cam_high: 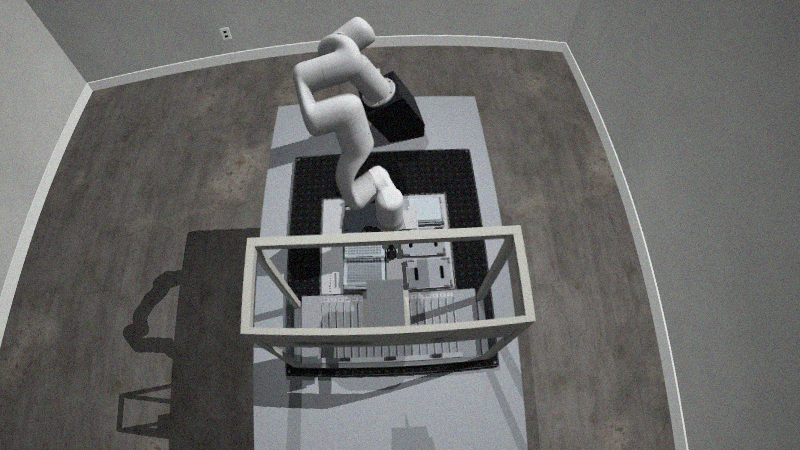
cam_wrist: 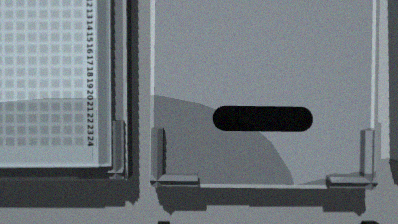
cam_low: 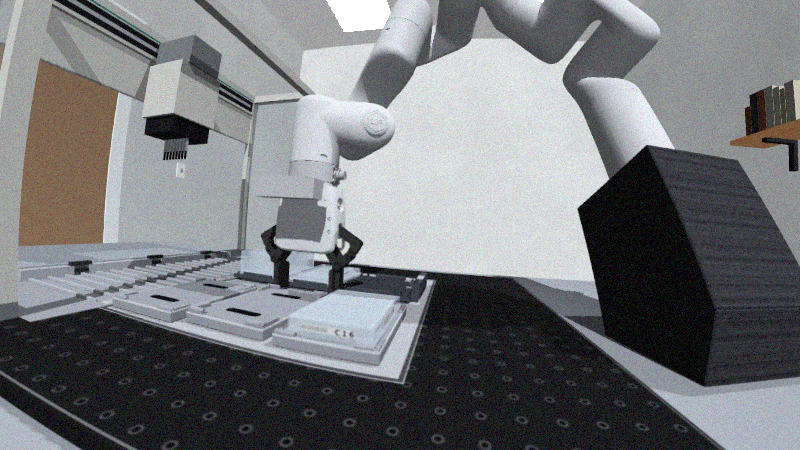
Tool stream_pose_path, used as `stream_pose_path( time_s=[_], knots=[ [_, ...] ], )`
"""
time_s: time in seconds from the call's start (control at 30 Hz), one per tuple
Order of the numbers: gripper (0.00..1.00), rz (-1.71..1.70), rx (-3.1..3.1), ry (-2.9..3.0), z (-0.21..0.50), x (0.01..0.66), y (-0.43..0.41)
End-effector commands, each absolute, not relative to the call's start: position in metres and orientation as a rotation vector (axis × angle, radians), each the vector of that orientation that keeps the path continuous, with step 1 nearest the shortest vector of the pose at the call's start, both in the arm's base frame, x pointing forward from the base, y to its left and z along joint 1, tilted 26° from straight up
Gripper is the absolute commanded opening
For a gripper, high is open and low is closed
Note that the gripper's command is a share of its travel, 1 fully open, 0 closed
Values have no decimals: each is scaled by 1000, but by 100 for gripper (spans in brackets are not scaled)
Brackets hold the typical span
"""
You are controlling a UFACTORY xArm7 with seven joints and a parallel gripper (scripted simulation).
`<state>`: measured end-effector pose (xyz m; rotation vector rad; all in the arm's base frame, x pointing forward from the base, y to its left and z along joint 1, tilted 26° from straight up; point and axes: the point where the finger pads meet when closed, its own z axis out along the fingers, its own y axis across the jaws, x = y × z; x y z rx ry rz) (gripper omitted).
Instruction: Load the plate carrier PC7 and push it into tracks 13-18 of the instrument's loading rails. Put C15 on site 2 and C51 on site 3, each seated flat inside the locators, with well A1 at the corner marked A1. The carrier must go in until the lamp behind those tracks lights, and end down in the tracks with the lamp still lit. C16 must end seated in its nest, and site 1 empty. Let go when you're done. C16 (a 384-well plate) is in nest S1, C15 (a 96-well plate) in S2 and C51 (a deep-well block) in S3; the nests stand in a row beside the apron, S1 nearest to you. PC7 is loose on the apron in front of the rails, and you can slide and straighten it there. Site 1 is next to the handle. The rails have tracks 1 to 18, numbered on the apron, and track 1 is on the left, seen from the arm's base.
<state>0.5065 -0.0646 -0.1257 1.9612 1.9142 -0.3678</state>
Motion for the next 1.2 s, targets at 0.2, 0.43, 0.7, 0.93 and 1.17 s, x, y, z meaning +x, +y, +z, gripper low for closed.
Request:
stream_pose_path(
  time_s=[0.2,0.43,0.7,0.93,1.17],
  knots=[
    [100,-362,1959,1914,-122,508,-68],
    [100,-362,1959,1914,-121,508,-70],
    [100,-362,1959,1914,-119,508,-74],
    [100,-362,1959,1914,-118,508,-76],
    [100,-362,1959,1914,-117,508,-79]
  ],
)
